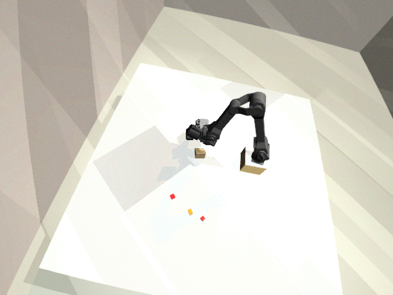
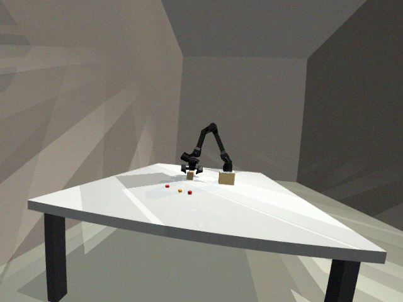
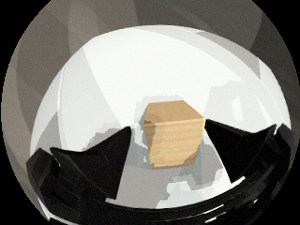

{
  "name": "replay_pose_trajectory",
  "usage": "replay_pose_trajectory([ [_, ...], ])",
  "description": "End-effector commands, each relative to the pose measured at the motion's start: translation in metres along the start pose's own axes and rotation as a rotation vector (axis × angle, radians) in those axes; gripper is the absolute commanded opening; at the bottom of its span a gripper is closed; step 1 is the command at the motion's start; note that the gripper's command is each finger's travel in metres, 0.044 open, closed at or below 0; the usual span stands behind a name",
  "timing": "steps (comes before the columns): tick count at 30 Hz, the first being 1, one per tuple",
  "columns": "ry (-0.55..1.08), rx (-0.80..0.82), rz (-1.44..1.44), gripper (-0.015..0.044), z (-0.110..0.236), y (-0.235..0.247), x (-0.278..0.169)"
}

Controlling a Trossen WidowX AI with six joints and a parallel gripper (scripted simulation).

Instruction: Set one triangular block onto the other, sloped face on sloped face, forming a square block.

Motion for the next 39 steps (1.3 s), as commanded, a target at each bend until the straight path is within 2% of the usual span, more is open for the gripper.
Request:
replay_pose_trajectory([
  [1, 0.005, -0.002, 0.007, 0.0440, 0.000, -0.002, -0.002],
  [12, 0.005, -0.002, 0.007, 0.0440, 0.000, -0.002, -0.002],
  [19, 0.000, 0.000, 0.000, 0.0256, 0.000, 0.000, 0.000],
  [26, 0.000, 0.000, 0.000, 0.0210, 0.000, 0.000, 0.000],
  [34, 0.000, 0.000, 0.000, 0.0000, 0.009, 0.001, 0.011],
  [39, 0.000, 0.000, -0.001, 0.0000, 0.025, 0.002, 0.028],
])
Point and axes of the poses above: the point midway between the two fingers, 35 mm back from their tips, its own z axis back along the fingers, its own y axis across the jaws, x = y × z, the point moved 1 cm from there along z, back along the fingers, and after that the axes turned 8 degrees about z, right-handed, at the moved point
